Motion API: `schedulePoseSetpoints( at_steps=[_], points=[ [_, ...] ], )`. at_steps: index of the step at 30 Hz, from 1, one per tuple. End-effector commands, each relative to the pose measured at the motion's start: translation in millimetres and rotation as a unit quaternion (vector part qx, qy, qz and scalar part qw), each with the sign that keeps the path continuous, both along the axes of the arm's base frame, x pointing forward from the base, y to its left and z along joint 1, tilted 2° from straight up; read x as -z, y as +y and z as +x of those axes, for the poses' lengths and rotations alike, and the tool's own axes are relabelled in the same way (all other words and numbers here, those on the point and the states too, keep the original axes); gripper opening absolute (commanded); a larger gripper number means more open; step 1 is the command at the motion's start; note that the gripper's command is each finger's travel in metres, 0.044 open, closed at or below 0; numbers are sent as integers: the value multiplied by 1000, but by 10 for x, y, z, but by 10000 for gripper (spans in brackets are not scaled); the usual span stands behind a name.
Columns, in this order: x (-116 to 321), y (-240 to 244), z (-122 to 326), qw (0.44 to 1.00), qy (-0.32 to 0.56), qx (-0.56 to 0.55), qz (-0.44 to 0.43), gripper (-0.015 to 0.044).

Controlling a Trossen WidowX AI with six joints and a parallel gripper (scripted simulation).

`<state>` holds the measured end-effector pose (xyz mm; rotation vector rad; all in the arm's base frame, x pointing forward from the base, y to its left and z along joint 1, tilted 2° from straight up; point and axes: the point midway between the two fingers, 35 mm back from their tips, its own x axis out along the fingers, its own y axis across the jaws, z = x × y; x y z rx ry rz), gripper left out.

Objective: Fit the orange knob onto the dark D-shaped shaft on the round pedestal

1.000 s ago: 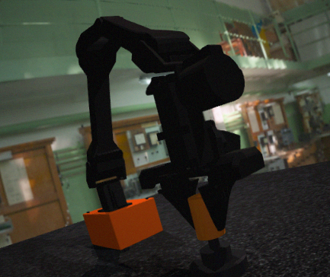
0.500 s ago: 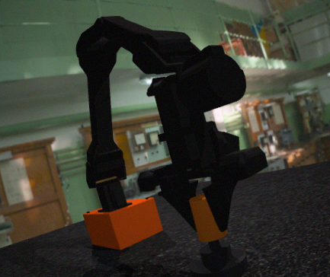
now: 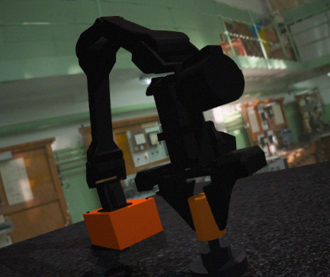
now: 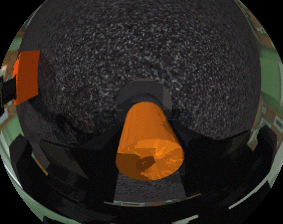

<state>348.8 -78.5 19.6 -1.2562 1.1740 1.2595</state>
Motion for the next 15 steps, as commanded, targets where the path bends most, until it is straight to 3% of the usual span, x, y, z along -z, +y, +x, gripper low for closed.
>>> schedulePoseSetpoints(
  at_steps=[1,15],
  points=[
    [-40,-3,-18,998,-2,-59,-1,0],
    [-5,-5,9,997,-3,-80,-2,0]
  ],
)
